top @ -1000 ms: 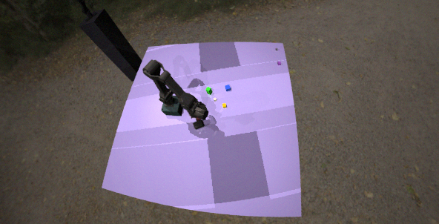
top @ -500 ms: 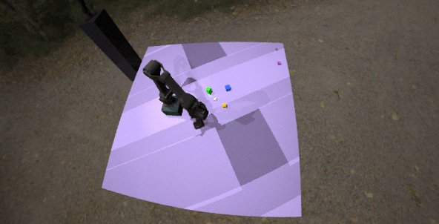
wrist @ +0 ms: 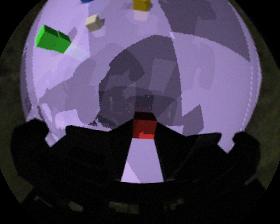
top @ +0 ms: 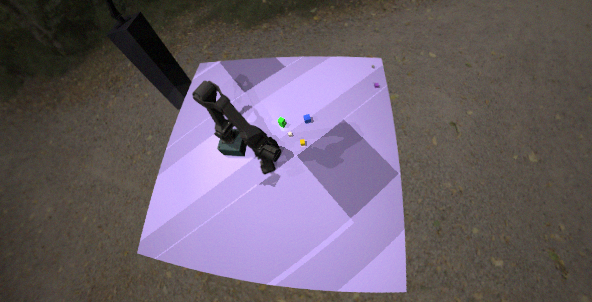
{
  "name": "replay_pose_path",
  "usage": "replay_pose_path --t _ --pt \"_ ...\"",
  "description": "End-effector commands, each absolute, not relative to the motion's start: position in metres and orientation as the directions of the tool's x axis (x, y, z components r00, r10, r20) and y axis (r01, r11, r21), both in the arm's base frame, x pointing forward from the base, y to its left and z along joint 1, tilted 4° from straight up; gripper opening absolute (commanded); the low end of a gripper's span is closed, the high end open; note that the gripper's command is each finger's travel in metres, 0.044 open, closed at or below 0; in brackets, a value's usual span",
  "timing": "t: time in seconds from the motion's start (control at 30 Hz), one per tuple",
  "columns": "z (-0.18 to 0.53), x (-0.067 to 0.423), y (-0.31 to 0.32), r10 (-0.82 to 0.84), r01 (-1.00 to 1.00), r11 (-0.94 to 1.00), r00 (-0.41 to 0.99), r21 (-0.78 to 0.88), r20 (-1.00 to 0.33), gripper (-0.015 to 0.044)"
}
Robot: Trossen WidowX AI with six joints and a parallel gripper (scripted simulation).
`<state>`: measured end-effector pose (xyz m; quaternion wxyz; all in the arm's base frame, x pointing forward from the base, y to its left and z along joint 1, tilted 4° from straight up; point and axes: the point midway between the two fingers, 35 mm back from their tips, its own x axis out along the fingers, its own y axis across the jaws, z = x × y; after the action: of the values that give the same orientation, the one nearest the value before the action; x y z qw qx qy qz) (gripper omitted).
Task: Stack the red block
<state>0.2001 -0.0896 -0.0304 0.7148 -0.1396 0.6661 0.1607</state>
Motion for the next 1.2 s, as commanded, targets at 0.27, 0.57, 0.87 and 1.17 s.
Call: replay_pose_path --t 0.27,0.57,0.87,1.17 --pt "0.005 0.198 -0.092 0.046 -0.413 0.91 0.063 0.015 -0.997 0.0" --pt "0.05 0.195 -0.094 0.045 -0.413 0.91 0.063 0.015 -0.997 0.0" --pt "0.089 0.193 -0.095 0.045 -0.413 0.91 0.063 0.015 -0.997 0.0" --pt "0.09 0.194 -0.096 0.045 -0.413 0.91 0.063 0.015 -0.997 0.0"
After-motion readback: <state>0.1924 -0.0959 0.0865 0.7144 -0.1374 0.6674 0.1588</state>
